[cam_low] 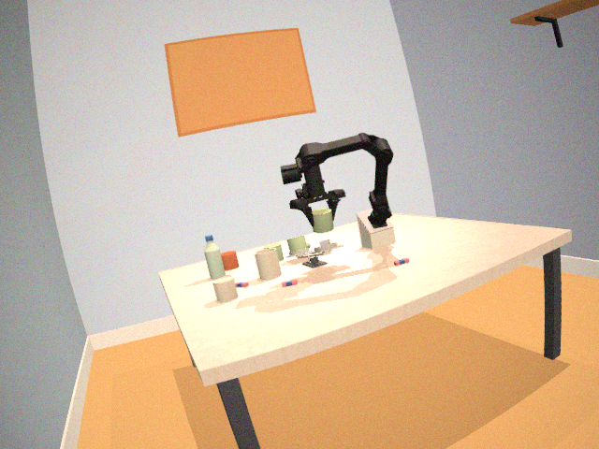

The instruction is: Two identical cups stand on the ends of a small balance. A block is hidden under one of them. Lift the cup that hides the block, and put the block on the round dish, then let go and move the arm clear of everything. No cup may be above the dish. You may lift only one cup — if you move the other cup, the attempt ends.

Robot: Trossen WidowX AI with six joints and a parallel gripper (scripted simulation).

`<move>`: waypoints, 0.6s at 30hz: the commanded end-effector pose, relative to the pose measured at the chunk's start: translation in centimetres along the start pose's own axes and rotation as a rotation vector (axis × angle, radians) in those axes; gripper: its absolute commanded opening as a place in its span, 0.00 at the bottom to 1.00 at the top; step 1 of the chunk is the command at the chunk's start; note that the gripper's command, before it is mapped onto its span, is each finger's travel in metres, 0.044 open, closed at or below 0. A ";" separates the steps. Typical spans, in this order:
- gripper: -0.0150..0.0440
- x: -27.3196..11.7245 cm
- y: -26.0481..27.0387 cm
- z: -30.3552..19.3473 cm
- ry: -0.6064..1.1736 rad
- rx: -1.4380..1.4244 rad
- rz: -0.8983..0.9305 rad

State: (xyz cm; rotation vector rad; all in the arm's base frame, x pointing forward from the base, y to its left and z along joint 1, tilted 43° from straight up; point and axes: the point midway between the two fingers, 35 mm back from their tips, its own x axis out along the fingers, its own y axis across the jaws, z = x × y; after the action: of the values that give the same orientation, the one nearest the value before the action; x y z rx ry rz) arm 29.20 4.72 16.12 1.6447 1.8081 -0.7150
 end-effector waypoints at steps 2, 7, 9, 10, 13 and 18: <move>0.25 -1.1 0.1 0.1 -0.006 -0.004 0.012; 0.25 -1.6 -0.1 0.0 -0.004 -0.004 0.012; 0.25 -1.0 -0.2 -0.1 0.002 0.000 0.001; 0.25 -1.0 -0.2 -0.1 0.002 0.000 0.001; 0.25 -1.0 -0.2 -0.1 0.002 0.000 0.001; 0.25 -1.0 -0.2 -0.1 0.002 0.000 0.001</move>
State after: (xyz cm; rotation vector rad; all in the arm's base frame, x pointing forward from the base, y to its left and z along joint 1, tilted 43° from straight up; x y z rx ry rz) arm 29.07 4.08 16.91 1.6452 1.8100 -0.7118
